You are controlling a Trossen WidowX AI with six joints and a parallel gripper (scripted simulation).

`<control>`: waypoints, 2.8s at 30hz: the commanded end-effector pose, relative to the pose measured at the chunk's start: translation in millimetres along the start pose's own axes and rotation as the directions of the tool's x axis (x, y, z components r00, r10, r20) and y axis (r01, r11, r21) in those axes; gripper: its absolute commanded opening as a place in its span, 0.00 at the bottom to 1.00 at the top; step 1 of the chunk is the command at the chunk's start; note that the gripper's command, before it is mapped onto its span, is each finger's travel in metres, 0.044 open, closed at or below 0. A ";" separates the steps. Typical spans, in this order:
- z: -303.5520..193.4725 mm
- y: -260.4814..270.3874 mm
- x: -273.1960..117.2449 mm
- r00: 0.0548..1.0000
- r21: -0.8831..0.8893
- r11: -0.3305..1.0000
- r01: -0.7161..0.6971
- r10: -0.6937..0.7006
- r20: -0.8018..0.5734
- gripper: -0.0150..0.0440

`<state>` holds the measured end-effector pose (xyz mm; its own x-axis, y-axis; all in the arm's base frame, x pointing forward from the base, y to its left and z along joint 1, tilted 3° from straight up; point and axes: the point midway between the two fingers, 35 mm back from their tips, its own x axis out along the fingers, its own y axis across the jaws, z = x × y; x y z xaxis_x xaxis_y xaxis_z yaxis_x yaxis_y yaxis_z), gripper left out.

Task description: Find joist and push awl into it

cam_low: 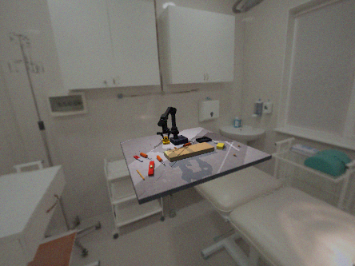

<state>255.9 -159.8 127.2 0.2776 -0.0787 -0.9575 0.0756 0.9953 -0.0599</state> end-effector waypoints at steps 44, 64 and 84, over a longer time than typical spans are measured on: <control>138.2 40.9 41.4 0.997 -0.257 0.964 -0.064 0.070 0.013 0.25; 129.7 40.8 73.5 0.997 -0.257 0.964 -0.064 0.070 0.013 0.25; 122.0 41.0 99.2 0.997 -0.257 0.964 -0.064 0.070 0.013 0.25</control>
<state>403.4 -133.2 68.6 0.2928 -0.0090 -0.9561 -0.1861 0.9803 -0.0662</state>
